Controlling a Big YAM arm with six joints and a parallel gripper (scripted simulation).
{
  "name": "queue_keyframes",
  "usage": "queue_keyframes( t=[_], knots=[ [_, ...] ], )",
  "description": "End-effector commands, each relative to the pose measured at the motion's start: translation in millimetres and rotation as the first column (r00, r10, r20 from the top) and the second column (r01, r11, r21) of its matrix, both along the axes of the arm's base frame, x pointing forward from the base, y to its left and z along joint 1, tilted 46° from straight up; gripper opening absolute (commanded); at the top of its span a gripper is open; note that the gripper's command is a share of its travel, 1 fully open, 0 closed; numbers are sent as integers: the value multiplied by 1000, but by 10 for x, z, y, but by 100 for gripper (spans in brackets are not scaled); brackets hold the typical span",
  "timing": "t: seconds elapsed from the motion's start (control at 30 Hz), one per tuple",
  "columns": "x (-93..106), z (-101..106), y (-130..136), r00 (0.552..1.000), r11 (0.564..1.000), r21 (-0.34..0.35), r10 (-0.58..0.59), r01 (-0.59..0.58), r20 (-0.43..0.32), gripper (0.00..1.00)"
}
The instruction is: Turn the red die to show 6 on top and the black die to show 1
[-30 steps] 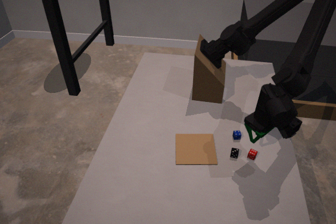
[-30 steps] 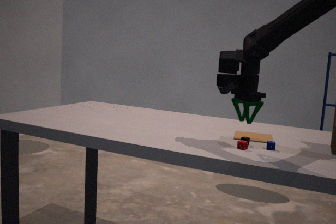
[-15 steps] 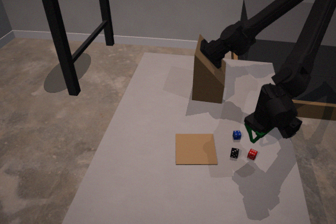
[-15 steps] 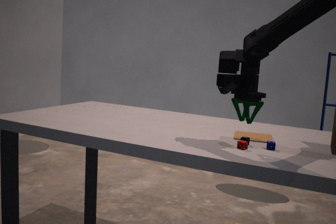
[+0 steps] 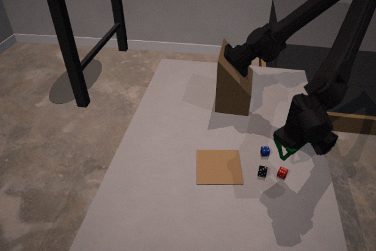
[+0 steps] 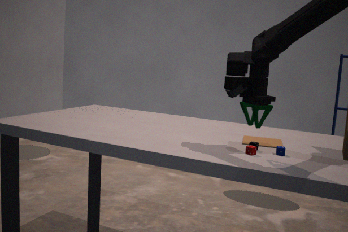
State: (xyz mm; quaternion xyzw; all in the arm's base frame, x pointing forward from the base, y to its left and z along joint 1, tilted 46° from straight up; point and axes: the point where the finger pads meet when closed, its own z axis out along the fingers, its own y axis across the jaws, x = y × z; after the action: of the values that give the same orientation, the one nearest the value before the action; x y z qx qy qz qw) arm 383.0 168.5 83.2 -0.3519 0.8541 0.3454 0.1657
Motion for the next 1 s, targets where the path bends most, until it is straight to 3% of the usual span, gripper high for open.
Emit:
queue_keyframes(
  t=[0.0,0.3,0.5,0.53,0.63,0.97],
  knots=[
    [147,86,32,999,1000,8,6,-6,43,40],
    [19,-66,88,1000,1000,2,4,-4,4,40],
    [54,-64,123,1000,1000,3,3,-3,14,40],
    [139,28,5,999,1000,8,-30,30,40,40],
    [21,-147,159,1000,1000,2,4,-4,2,40],
    [50,-247,255,1000,1000,2,-1,1,6,40]
  ],
)
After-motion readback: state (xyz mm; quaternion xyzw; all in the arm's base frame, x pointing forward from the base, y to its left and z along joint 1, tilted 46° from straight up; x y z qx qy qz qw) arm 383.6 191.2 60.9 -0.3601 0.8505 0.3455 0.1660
